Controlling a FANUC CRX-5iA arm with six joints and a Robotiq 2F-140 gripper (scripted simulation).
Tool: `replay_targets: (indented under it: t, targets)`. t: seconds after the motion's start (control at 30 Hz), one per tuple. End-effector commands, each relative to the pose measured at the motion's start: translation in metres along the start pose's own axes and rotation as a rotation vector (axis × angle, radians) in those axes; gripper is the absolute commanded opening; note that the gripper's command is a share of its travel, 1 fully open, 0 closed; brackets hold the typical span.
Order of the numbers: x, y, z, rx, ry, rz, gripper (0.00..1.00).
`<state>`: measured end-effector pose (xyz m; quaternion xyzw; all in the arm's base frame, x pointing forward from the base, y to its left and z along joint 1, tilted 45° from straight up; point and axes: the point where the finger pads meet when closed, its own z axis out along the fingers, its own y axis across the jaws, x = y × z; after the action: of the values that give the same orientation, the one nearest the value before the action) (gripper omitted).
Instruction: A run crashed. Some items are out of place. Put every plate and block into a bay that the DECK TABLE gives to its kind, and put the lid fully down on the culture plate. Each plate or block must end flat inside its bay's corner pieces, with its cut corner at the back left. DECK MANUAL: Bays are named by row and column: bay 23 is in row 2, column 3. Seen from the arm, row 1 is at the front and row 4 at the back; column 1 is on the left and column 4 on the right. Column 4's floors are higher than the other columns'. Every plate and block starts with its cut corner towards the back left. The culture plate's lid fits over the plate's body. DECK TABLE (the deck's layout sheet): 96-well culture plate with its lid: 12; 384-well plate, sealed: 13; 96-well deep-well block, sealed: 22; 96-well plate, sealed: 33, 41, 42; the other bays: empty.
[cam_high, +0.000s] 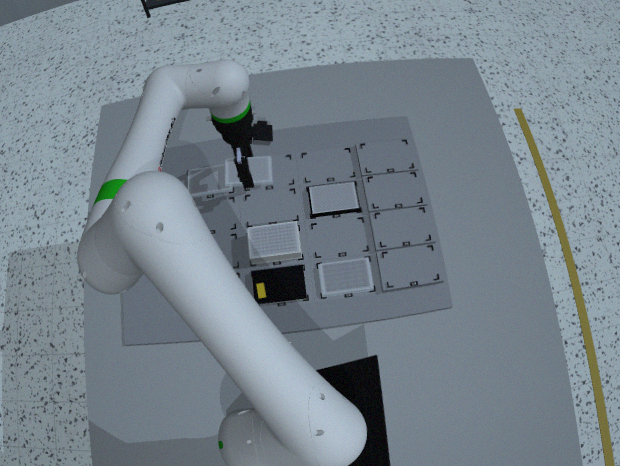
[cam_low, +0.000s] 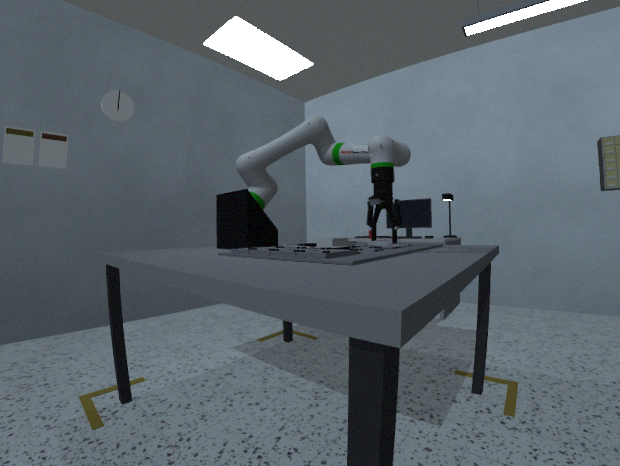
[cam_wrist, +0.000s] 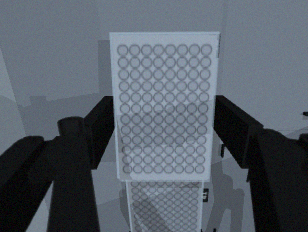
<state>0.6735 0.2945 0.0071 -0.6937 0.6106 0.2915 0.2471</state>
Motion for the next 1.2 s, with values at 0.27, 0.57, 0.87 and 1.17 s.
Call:
replay_targets:
  t: [0.27,0.57,0.87,1.17]
  targets:
    - [0.000,-0.001,-0.014,0.002,0.001,0.000,0.10]
    - [0.000,-0.001,-0.023,0.002,0.001,0.000,0.10]
    - [0.000,-0.001,-0.035,0.002,0.001,0.000,0.10]
    - [0.000,-0.001,-0.044,0.002,0.001,0.000,0.10]
